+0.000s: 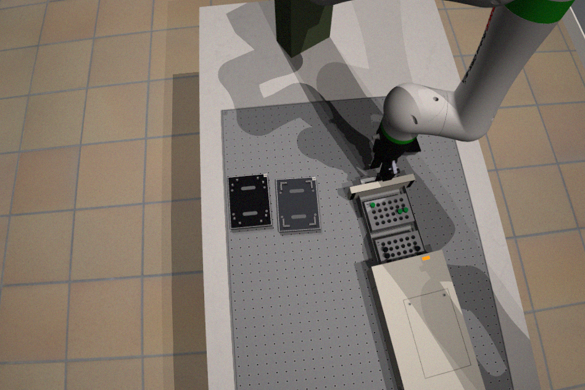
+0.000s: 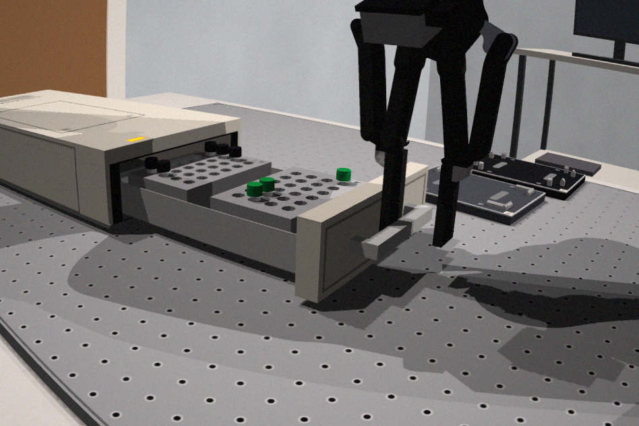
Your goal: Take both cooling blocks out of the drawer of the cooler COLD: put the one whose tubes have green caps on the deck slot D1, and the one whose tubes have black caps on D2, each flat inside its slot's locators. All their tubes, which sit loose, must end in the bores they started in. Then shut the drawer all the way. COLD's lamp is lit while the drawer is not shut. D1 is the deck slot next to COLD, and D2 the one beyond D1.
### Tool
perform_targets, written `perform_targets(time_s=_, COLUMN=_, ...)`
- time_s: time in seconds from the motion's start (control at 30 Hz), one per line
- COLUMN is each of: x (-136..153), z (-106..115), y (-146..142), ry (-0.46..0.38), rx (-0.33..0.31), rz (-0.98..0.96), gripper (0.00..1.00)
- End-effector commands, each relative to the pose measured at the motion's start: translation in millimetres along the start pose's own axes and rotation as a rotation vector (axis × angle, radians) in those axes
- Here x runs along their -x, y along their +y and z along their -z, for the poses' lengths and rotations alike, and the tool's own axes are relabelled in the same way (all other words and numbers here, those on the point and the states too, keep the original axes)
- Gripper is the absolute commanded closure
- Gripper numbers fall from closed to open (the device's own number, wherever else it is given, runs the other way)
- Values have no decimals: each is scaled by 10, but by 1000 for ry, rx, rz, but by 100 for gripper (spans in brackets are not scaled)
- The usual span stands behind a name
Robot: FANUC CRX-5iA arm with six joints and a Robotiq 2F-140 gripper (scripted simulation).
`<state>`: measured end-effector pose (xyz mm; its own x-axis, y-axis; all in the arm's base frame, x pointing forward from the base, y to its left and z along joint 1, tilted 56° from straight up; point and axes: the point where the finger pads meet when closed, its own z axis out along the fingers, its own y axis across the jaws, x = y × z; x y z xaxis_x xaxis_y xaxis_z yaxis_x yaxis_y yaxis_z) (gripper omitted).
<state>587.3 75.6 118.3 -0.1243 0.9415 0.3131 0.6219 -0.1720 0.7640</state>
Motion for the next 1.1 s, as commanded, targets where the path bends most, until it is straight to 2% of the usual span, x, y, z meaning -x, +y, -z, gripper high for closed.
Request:
perform_targets(time_s=0.0, x=3, z=3, y=-35, ry=1, rx=1, rz=0, gripper=66)
perform_targets(time_s=0.47, x=3, z=3, y=-190, ry=1, rx=1, rz=0, gripper=66)
perform_targets(time_s=1.07, x=3, z=3, y=-240, ry=1, rx=1, rz=0, gripper=66)
